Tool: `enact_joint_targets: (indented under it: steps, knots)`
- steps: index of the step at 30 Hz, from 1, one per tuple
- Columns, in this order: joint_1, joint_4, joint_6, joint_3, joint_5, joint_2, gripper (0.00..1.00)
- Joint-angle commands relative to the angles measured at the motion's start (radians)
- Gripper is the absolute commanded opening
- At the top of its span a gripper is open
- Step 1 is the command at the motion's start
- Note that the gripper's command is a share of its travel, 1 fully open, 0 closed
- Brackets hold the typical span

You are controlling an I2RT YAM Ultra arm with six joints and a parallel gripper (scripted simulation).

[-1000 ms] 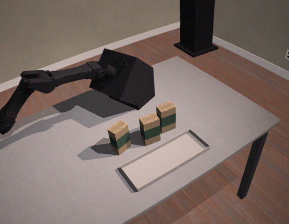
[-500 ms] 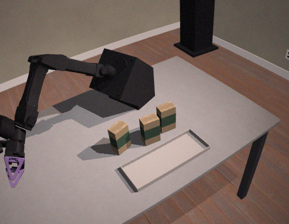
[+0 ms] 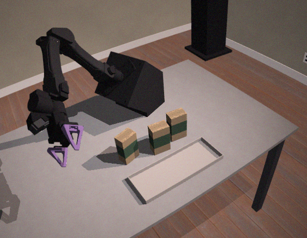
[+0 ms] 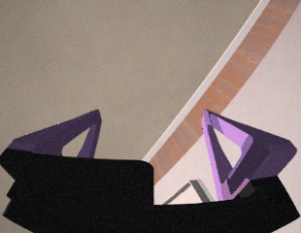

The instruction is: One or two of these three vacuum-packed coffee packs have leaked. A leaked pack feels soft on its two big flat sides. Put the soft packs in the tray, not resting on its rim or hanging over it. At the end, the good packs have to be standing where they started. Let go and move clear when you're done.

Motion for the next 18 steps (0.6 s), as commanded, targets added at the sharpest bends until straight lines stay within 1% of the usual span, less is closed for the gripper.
enact_joint_targets:
  steps: [1,2,3,4,5,6,7,8,10,11,13,14,15,16,18]
  knots:
    - [0.120,-0.076,-0.181,-0.111,0.084,-0.114,1.00]
    - [0.137,-0.076,-0.184,-0.123,0.110,-0.125,1.00]
    - [0.184,-0.090,-0.230,-0.169,0.123,-0.166,1.00]
    - [0.199,-0.091,-0.232,-0.177,0.147,-0.175,1.00]
    - [0.245,-0.104,-0.277,-0.222,0.159,-0.214,1.00]
    - [0.283,-0.139,-0.265,-0.251,0.198,-0.227,1.00]
    - [0.296,-0.140,-0.264,-0.257,0.221,-0.235,1.00]
    - [0.326,-0.191,-0.185,-0.273,0.283,-0.226,1.00]
    - [0.341,-0.200,-0.177,-0.277,0.310,-0.199,1.00]
    - [0.351,-0.218,-0.146,-0.283,0.332,-0.194,1.00]
    - [0.351,-0.218,-0.146,-0.283,0.332,-0.194,1.00]
    - [0.365,-0.247,-0.094,-0.290,0.367,-0.181,1.00]
    - [0.377,-0.272,-0.043,-0.274,0.397,-0.172,1.00]
    - [0.382,-0.285,-0.019,-0.265,0.411,-0.165,1.00]
    - [0.397,-0.323,0.034,-0.276,0.446,-0.153,1.00]
